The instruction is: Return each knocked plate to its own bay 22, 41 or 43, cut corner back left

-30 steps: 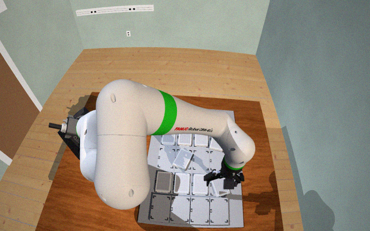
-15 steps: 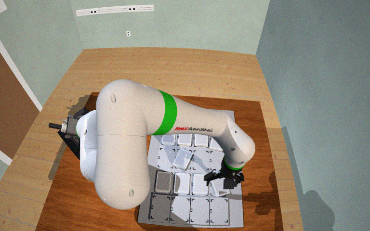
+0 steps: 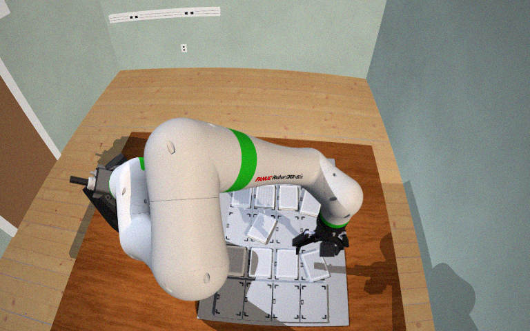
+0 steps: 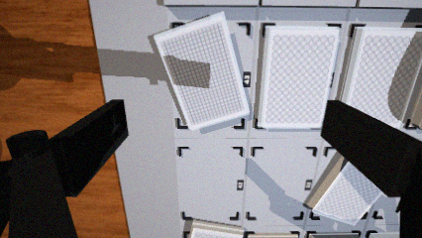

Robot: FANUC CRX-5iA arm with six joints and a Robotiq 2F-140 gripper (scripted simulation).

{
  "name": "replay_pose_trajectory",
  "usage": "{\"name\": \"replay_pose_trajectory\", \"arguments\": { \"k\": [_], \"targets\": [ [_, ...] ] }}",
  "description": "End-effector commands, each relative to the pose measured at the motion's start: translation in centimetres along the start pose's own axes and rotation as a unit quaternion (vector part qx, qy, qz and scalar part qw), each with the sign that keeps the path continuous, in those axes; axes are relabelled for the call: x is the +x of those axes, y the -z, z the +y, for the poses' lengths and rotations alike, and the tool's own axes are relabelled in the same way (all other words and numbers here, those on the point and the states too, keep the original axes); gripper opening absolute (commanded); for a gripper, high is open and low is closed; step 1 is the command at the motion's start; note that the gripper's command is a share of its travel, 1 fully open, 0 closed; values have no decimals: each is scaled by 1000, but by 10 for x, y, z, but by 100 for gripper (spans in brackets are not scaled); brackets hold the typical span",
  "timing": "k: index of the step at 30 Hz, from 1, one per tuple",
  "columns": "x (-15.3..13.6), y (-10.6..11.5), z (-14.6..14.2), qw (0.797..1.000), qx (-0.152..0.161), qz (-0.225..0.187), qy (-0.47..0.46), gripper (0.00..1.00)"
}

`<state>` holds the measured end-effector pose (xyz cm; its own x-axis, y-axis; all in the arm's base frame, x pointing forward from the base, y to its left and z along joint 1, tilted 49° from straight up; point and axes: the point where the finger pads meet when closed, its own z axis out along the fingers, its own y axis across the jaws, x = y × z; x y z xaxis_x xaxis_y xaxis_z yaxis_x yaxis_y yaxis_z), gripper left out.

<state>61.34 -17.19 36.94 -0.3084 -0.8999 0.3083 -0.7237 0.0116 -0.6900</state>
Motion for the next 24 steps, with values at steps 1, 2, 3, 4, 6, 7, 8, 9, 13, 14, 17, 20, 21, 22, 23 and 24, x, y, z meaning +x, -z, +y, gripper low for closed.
{"name": "replay_pose_trajectory", "arguments": {
  "k": [1,2,3,4,6,7,8,9,13,14,17,20,21,22,23,24],
  "targets": [
    [-15,1,-1,1000,1,0,0,100],
    [-19,1,-1,1000,1,0,0,100],
    [-23,1,-1,1000,1,0,0,100],
    [-27,1,-1,1000,1,0,0,100],
    [-35,1,-1,1000,1,0,0,100],
    [-39,1,-1,1000,1,0,0,100],
    [-39,1,-1,1000,1,0,0,100],
    [-39,1,-1,1000,1,0,0,100],
    [-55,1,-1,1000,1,0,0,100],
    [-59,1,-1,1000,1,0,0,100],
    [-71,1,-1,1000,1,0,0,100],
    [-83,1,-1,1000,1,0,0,100],
    [-87,1,-1,1000,1,0,0,100],
    [-91,1,-1,1000,1,0,0,100],
    [-95,1,-1,1000,1,0,0,100],
    [-99,1,-1,1000,1,0,0,100]
  ]
}}
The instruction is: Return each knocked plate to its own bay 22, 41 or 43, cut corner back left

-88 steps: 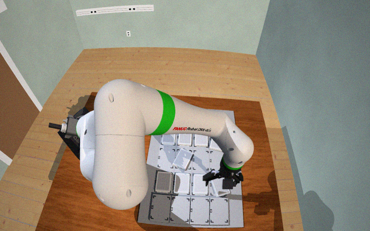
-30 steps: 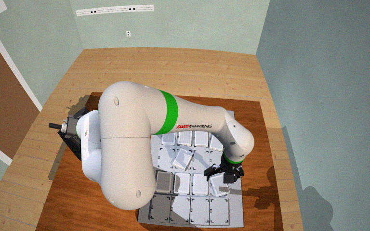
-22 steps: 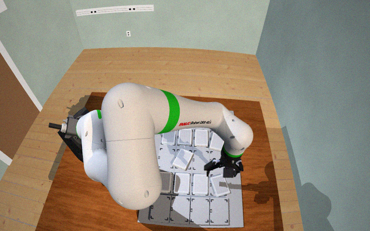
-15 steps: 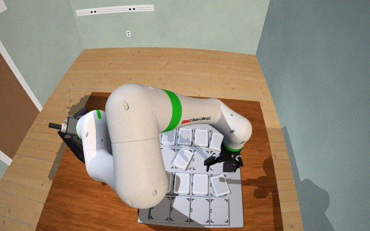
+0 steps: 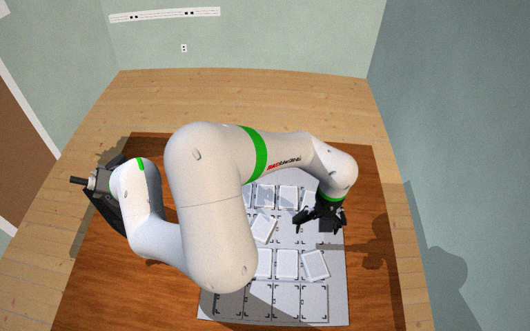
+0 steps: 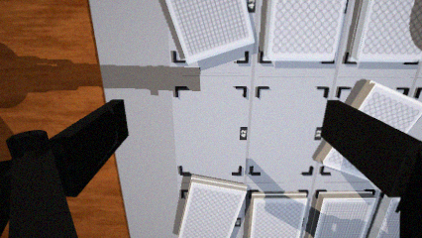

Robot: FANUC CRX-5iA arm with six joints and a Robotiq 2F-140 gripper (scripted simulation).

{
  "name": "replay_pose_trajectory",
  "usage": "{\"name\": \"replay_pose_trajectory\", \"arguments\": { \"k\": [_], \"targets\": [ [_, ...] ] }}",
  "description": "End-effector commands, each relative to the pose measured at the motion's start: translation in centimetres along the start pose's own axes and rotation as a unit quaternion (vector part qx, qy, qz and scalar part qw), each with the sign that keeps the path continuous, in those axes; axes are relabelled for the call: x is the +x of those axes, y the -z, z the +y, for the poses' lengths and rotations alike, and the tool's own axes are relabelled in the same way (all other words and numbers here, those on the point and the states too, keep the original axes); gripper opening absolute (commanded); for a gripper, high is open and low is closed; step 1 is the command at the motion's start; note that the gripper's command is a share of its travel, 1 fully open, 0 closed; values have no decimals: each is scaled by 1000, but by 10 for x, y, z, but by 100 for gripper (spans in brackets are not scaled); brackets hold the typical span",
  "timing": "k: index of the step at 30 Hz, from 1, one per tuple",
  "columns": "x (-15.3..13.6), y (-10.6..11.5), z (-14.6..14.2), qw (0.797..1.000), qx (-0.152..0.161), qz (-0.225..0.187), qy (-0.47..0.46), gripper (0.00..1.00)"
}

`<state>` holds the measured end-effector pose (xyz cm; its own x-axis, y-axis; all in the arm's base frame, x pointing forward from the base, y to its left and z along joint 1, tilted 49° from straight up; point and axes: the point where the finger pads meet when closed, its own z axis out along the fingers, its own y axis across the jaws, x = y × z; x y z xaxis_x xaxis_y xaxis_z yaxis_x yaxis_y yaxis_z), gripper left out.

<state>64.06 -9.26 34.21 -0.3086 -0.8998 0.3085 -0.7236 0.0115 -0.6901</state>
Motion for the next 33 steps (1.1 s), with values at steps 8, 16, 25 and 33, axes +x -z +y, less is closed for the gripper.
{"name": "replay_pose_trajectory", "arguments": {
  "k": [8,16,25,33],
  "targets": [
    [-35,1,-1,1000,1,0,0,100],
    [-67,1,-1,1000,1,0,0,100],
    [-95,1,-1,1000,1,0,0,100],
    [-127,1,-1,1000,1,0,0,100]
  ]
}}
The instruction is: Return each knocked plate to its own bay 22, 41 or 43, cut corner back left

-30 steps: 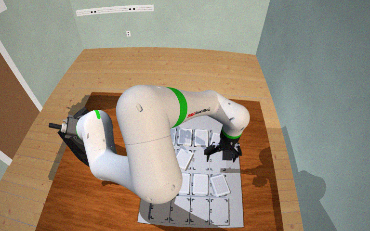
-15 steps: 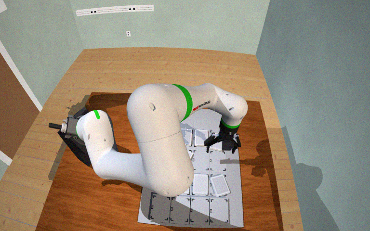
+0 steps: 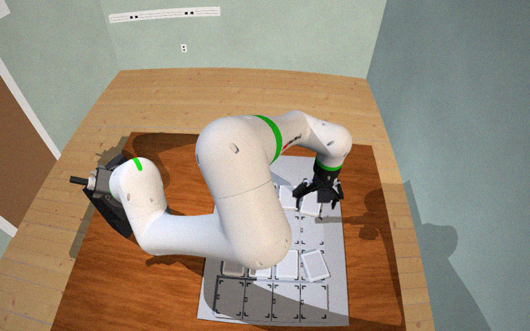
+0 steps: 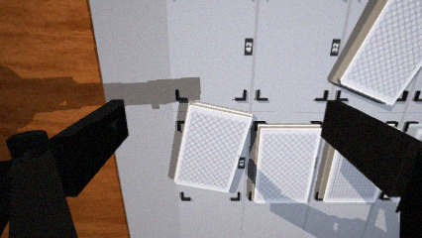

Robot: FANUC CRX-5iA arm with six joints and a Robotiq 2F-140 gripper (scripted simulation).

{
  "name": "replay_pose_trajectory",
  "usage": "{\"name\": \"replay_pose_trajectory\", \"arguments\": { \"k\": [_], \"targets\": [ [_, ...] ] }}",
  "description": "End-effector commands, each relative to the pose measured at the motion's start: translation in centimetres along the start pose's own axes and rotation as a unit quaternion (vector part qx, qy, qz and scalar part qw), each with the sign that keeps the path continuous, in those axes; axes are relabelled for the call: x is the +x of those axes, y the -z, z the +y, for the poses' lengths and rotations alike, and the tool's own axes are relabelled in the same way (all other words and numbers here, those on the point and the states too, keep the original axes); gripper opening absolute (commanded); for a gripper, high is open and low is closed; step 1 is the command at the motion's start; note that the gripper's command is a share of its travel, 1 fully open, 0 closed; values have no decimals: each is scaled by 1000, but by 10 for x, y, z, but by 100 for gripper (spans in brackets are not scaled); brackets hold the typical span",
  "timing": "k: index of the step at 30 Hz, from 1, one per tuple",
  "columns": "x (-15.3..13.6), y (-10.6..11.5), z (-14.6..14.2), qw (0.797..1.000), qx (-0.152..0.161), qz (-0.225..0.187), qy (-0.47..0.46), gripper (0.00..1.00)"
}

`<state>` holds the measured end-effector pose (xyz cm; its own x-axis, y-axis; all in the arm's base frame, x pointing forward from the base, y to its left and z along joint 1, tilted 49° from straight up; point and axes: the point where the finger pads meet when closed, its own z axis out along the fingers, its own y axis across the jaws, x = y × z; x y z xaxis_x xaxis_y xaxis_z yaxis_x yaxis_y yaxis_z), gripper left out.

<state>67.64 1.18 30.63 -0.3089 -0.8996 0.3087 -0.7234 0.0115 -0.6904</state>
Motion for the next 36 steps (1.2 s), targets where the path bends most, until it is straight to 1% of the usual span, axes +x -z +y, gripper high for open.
{"name": "replay_pose_trajectory", "arguments": {
  "k": [1,3,18,36],
  "targets": [
    [-15,1,-1,1000,1,0,0,100],
    [-15,1,-1,1000,1,0,0,100],
    [-75,1,-1,1000,1,0,0,100],
    [-75,1,-1,1000,1,0,0,100]
  ]
}}
